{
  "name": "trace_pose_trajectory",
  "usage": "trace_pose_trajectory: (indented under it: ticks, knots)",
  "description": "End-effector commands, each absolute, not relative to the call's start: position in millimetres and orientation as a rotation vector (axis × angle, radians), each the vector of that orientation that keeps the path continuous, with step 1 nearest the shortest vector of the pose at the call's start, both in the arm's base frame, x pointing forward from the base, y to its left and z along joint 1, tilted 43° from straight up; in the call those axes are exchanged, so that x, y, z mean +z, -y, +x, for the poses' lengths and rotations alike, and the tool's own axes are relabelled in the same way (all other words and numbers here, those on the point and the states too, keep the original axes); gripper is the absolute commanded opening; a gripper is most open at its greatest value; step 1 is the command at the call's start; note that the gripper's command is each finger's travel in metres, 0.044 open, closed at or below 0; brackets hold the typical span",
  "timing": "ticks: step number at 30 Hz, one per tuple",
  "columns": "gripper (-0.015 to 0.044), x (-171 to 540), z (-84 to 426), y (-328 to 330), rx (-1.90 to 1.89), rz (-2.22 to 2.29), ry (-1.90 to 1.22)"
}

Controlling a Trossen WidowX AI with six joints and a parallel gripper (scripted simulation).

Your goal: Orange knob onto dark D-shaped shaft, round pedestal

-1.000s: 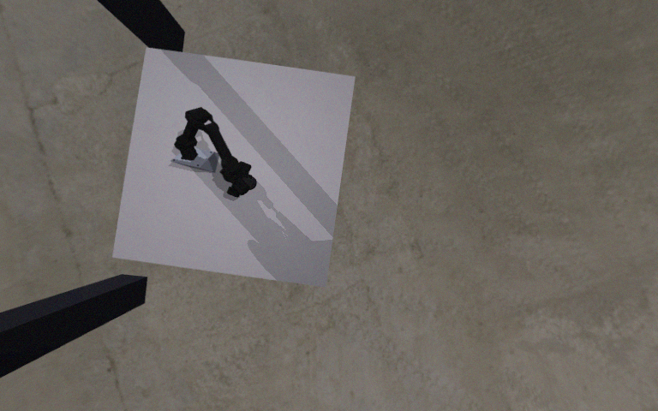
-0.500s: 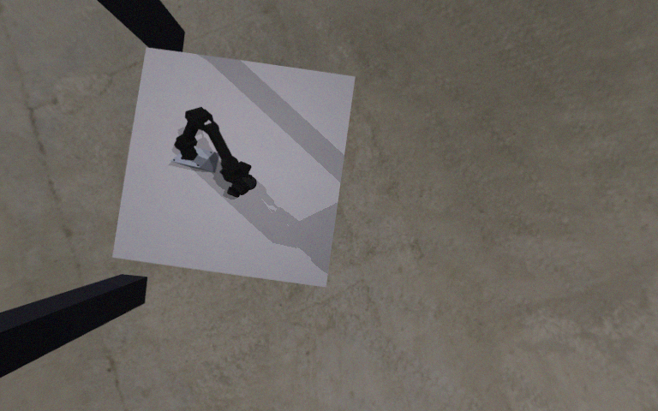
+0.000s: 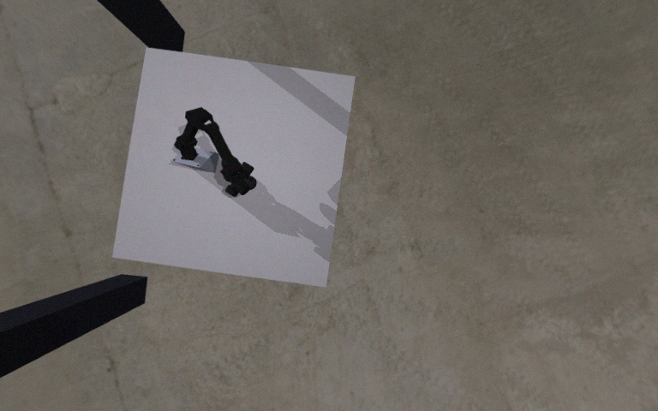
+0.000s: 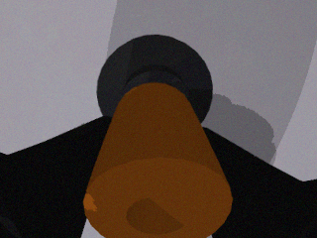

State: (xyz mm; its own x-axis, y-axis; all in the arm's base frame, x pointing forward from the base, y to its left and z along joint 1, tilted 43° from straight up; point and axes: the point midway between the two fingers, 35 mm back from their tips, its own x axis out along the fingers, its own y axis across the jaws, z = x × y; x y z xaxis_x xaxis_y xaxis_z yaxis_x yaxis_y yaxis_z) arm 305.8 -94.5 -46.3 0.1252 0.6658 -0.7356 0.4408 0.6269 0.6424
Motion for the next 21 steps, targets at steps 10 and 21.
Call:
trace_pose_trajectory:
  ticks: [10,21]
  knots:
    - [0.0000,-48.0,306.9,94.6,0.185,0.992,-1.509]
    - [0.0000,-48.5,304.9,92.0,0.185,0.992,-1.509]
